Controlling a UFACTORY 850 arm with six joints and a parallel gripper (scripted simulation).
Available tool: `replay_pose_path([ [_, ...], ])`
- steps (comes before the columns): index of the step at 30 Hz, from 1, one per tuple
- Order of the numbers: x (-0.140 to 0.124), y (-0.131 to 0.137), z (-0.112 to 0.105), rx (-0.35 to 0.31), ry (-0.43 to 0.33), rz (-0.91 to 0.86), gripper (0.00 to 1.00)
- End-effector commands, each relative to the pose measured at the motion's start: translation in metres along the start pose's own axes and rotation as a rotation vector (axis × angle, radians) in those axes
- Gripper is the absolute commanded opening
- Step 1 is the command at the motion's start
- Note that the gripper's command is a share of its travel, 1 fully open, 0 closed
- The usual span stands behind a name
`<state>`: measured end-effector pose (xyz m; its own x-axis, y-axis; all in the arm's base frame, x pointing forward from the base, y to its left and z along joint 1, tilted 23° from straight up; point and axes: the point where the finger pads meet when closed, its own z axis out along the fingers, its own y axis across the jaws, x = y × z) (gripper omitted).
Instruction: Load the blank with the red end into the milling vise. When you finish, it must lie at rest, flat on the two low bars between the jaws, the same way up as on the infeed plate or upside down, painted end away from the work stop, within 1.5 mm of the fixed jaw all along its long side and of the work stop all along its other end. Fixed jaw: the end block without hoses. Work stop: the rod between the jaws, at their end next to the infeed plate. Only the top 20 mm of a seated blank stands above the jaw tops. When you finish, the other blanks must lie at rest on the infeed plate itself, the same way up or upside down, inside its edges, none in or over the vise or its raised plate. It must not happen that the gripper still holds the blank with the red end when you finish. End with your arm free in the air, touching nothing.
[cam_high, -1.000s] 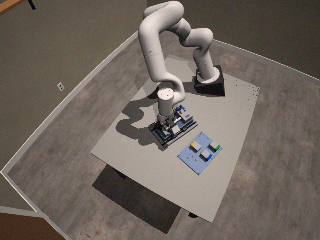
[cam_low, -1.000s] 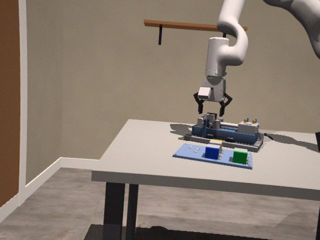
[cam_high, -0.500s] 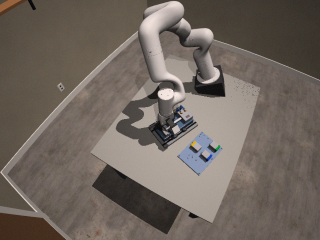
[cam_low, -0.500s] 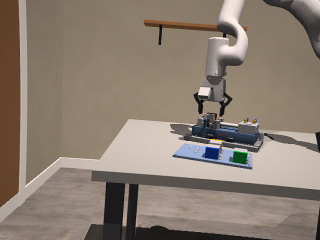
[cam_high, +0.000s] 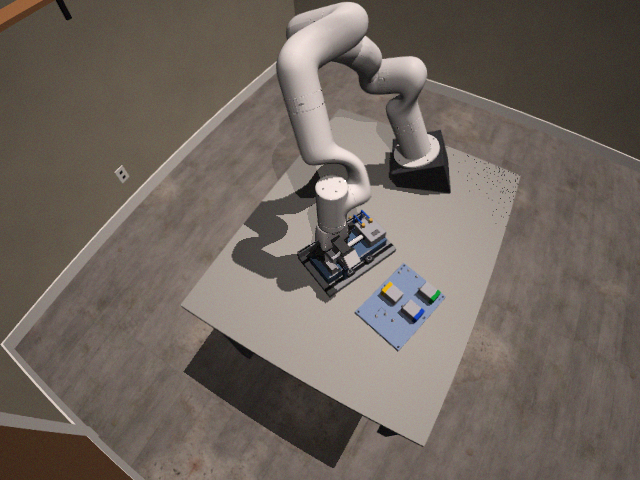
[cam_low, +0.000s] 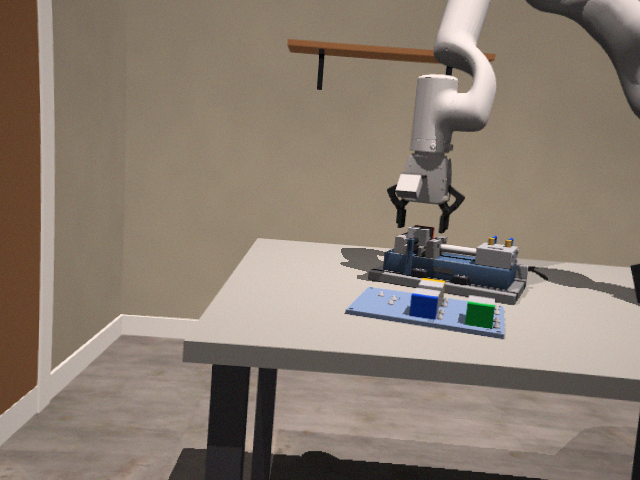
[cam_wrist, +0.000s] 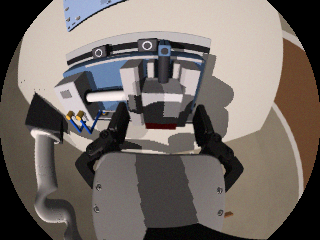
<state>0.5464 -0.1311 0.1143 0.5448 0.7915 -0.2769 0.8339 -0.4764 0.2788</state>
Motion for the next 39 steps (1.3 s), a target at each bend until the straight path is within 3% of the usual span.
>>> replay_pose_path([
  [1,0.0003,0.0007,-0.0007,-0.001,0.001,0.0,1.0],
  [39,0.0003,0.0007,-0.0066,-0.001,0.001,0.0,1.0],
])
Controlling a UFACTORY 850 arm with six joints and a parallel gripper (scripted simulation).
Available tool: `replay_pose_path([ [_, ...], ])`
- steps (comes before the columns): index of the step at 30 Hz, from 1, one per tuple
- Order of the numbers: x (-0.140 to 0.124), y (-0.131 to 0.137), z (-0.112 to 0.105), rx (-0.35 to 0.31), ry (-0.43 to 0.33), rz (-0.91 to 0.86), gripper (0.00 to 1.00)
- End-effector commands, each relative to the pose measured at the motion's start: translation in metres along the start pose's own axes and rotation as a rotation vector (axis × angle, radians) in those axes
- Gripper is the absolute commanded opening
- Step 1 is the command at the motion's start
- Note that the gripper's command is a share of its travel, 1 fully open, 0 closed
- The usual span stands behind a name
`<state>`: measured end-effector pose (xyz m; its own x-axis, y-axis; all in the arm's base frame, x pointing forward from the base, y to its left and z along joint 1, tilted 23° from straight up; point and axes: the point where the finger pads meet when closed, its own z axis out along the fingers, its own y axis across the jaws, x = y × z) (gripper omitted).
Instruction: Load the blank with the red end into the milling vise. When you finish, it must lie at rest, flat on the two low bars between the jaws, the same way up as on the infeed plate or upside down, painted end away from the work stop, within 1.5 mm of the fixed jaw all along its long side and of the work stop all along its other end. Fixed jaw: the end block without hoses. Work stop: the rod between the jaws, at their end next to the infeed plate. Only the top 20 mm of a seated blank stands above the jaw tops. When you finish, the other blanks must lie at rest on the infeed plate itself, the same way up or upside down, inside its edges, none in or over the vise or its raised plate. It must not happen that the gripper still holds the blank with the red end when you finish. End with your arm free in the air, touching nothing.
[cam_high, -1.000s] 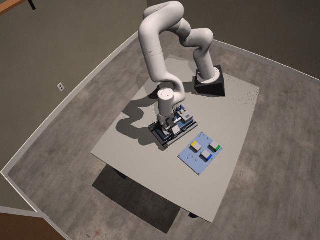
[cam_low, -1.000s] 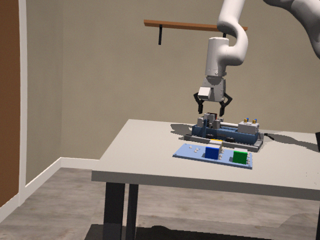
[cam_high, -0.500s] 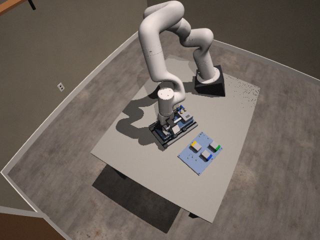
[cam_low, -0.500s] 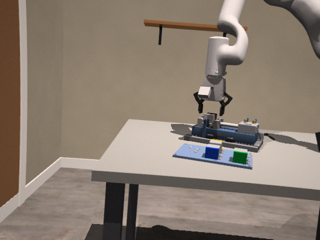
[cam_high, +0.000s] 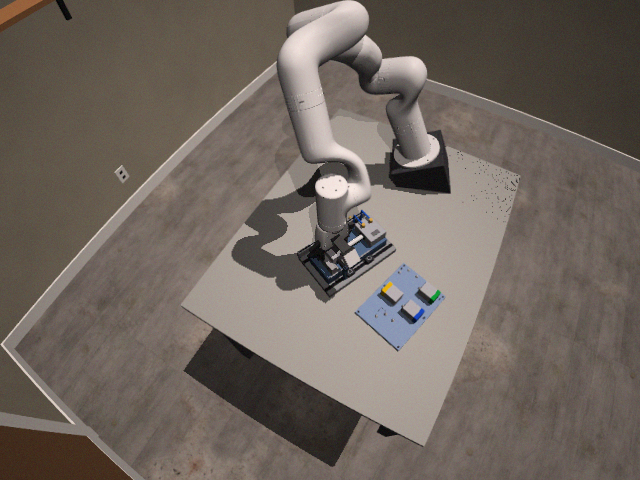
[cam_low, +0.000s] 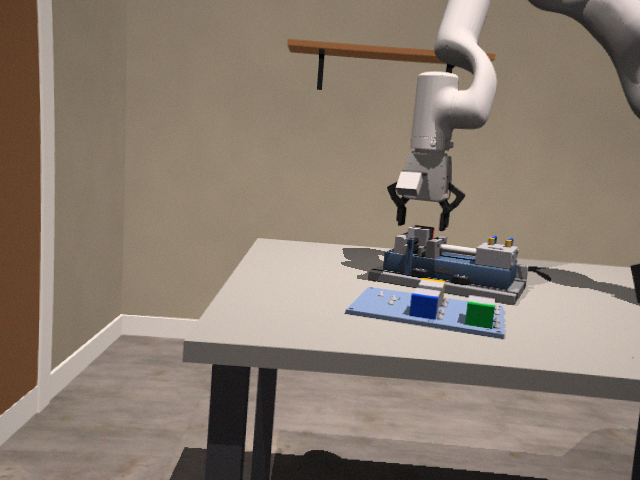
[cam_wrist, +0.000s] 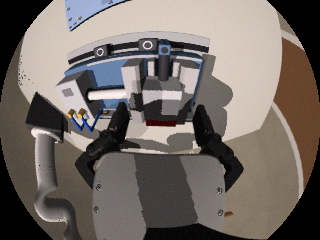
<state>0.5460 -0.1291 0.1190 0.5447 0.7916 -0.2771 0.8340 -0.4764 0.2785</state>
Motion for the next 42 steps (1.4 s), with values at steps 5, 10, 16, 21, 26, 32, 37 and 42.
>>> replay_pose_path([
  [5,0.0003,0.0007,-0.0015,-0.001,0.001,0.0,1.0],
  [10,0.0003,0.0007,-0.0026,-0.001,0.001,0.0,1.0],
  [16,0.0003,0.0007,-0.0044,-0.001,0.001,0.0,1.0],
  [21,0.0003,0.0007,-0.0044,-0.001,0.001,0.0,1.0],
  [26,0.0003,0.0007,-0.0052,-0.001,0.001,0.0,1.0],
  [32,0.0003,0.0007,-0.007,-0.001,0.001,0.0,1.0],
  [37,0.0003,0.0007,-0.0073,-0.001,0.001,0.0,1.0],
  [42,0.0003,0.0007,-0.0079,-0.001,0.001,0.0,1.0],
])
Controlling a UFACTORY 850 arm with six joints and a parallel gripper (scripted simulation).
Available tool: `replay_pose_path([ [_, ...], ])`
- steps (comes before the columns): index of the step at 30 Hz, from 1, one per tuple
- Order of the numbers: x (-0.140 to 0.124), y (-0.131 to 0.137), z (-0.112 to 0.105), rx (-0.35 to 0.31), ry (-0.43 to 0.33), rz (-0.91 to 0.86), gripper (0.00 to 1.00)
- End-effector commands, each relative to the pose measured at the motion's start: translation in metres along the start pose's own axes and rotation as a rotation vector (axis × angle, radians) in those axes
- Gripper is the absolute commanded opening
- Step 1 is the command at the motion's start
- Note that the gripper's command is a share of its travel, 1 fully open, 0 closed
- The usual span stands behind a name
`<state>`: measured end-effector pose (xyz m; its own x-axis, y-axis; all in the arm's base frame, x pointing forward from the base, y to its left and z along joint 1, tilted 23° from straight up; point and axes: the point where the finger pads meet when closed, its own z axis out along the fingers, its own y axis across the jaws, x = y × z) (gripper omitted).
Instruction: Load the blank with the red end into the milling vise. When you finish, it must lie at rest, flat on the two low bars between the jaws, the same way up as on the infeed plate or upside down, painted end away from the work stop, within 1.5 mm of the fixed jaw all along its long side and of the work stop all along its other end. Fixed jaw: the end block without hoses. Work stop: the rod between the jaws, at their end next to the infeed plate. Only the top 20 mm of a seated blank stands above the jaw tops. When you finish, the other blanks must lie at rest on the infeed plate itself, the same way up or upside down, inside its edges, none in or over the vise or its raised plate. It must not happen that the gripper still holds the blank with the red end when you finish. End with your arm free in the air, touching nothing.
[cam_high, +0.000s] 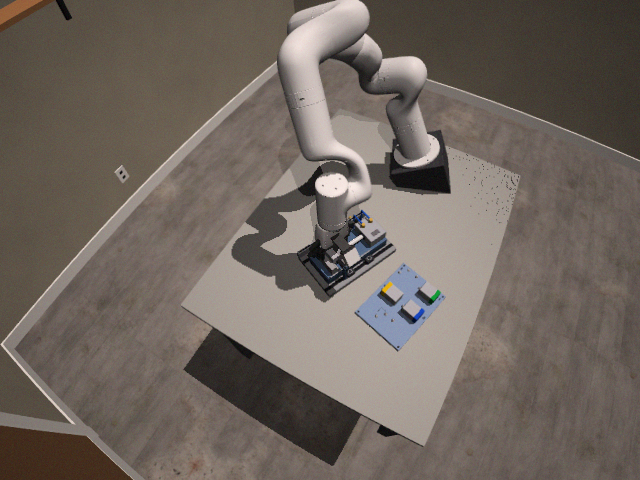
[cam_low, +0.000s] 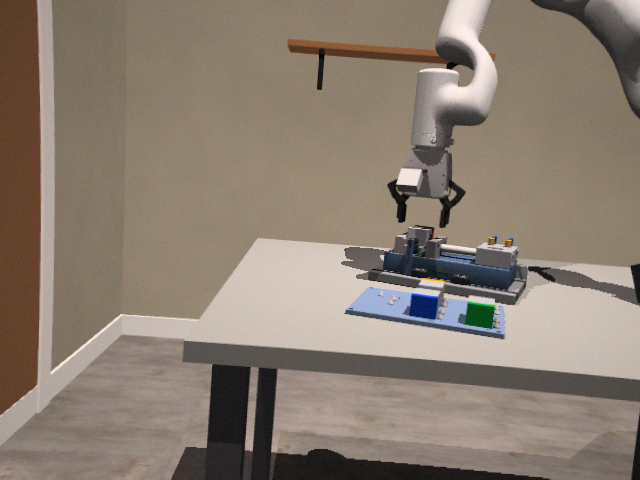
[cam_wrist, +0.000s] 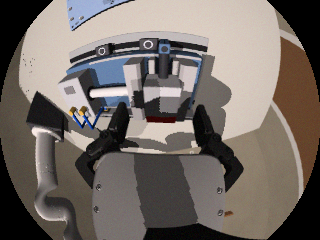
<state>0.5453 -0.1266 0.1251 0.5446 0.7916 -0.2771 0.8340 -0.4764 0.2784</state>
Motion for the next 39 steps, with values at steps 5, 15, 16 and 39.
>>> replay_pose_path([
  [5,0.0003,0.0008,-0.0027,-0.001,0.001,0.0,1.0],
  [15,0.0003,0.0008,-0.0036,-0.001,0.001,0.0,1.0],
  [16,0.0003,0.0008,-0.0038,-0.002,0.001,0.0,1.0],
  [39,0.0003,0.0008,-0.0096,-0.001,0.001,0.0,1.0],
])
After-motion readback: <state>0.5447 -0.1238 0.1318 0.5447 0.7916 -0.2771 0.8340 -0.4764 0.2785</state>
